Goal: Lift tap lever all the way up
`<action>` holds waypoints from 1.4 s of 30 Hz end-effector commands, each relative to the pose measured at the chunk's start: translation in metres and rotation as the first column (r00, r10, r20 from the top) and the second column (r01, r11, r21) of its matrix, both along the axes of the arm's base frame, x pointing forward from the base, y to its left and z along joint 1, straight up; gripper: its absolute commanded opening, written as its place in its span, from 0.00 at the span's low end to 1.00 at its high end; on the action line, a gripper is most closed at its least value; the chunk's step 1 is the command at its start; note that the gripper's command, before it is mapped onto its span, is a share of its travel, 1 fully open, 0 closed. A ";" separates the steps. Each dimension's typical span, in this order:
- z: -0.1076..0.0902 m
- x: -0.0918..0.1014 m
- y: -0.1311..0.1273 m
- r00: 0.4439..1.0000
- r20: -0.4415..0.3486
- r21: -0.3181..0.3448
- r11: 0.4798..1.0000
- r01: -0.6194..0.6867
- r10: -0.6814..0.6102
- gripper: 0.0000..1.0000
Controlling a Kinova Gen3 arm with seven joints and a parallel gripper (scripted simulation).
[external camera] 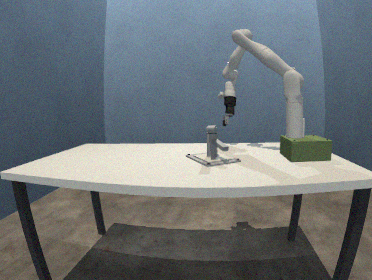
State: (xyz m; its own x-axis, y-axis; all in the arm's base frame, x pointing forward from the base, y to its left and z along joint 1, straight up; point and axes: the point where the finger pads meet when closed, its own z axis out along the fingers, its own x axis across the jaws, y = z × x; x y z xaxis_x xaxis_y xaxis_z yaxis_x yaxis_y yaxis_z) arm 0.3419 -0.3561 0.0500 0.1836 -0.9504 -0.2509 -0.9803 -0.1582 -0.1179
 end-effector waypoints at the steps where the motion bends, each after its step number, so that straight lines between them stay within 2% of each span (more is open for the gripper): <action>1: 0.010 0.029 0.029 0.996 0.001 -0.024 0.996 -0.088 0.089 1.00; 7: 0.019 0.054 0.070 0.979 -0.007 -0.044 0.978 -0.206 0.206 1.00; 9: 0.019 0.054 0.070 0.979 -0.007 -0.044 0.978 -0.206 0.206 1.00; 11: 0.024 0.067 0.096 0.962 -0.011 -0.056 0.960 -0.275 0.274 1.00; 17: 0.032 0.084 0.137 0.923 -0.018 -0.077 0.920 -0.384 0.384 1.00; 24: 0.043 0.100 0.192 0.857 -0.026 -0.104 0.851 -0.515 0.515 1.00; 26: 0.043 0.100 0.192 0.857 -0.026 -0.104 0.851 -0.515 0.515 1.00; 28: 0.048 0.106 0.219 0.816 -0.030 -0.119 0.808 -0.577 0.578 1.00; 34: 0.056 0.112 0.265 0.738 -0.038 -0.144 0.727 -0.671 0.674 1.00; 41: 0.067 0.113 0.321 0.623 -0.047 -0.177 0.607 -0.774 0.781 1.00; 42: 0.067 0.113 0.321 0.623 -0.047 -0.177 0.607 -0.774 0.781 1.00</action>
